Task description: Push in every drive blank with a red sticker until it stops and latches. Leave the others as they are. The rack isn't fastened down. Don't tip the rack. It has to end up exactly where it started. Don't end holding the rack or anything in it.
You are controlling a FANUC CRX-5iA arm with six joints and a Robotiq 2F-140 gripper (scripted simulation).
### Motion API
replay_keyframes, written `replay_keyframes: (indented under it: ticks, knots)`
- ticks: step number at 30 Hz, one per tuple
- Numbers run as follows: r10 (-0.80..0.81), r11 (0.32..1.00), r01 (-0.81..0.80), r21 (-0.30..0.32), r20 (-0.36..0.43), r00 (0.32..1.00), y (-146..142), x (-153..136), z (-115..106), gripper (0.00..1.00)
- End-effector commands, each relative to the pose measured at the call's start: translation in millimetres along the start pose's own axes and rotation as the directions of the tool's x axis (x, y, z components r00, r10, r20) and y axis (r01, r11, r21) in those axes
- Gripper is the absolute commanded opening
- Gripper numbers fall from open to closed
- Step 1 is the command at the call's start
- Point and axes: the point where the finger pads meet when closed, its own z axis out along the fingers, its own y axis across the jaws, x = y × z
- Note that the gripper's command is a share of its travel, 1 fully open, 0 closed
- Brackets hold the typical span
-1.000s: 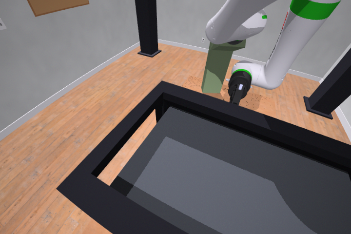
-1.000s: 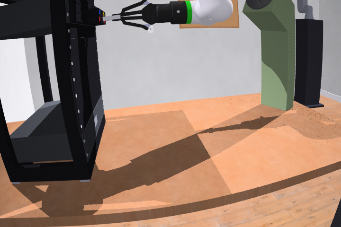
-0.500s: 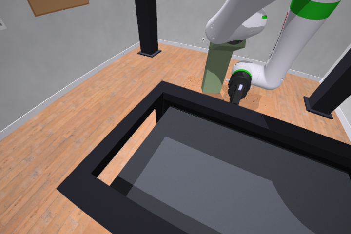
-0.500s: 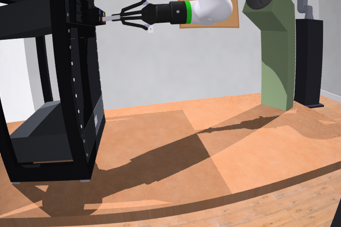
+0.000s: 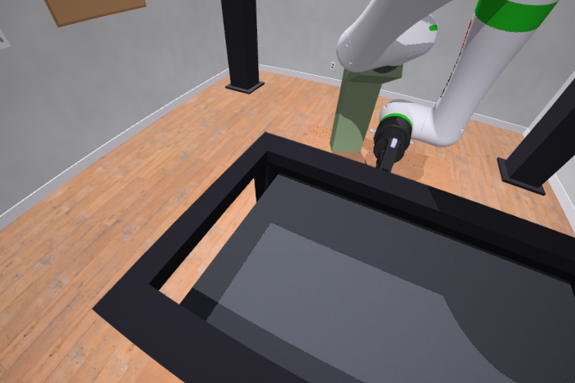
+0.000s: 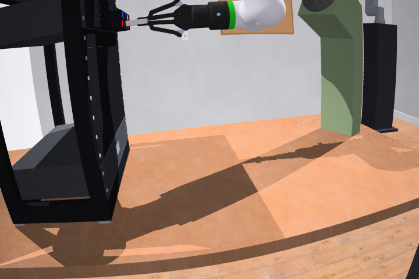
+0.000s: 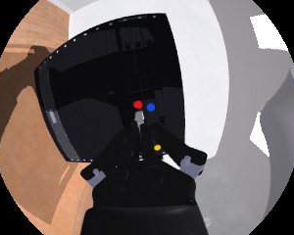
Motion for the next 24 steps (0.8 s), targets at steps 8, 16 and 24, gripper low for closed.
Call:
replay_keyframes:
  ticks: [8, 16, 24]
  knots:
    - [0.0, 1.0, 0.0, 0.0, 0.0, 1.0, 0.1, 0.0, 5.8, 0.0]
    - [0.0, 1.0, 0.0, 0.0, 0.0, 1.0, 0.1, 0.0, 10.0, 0.0]
    - [0.0, 1.0, 0.0, 0.0, 0.0, 1.0, 0.1, 0.0, 11.3, 0.0]
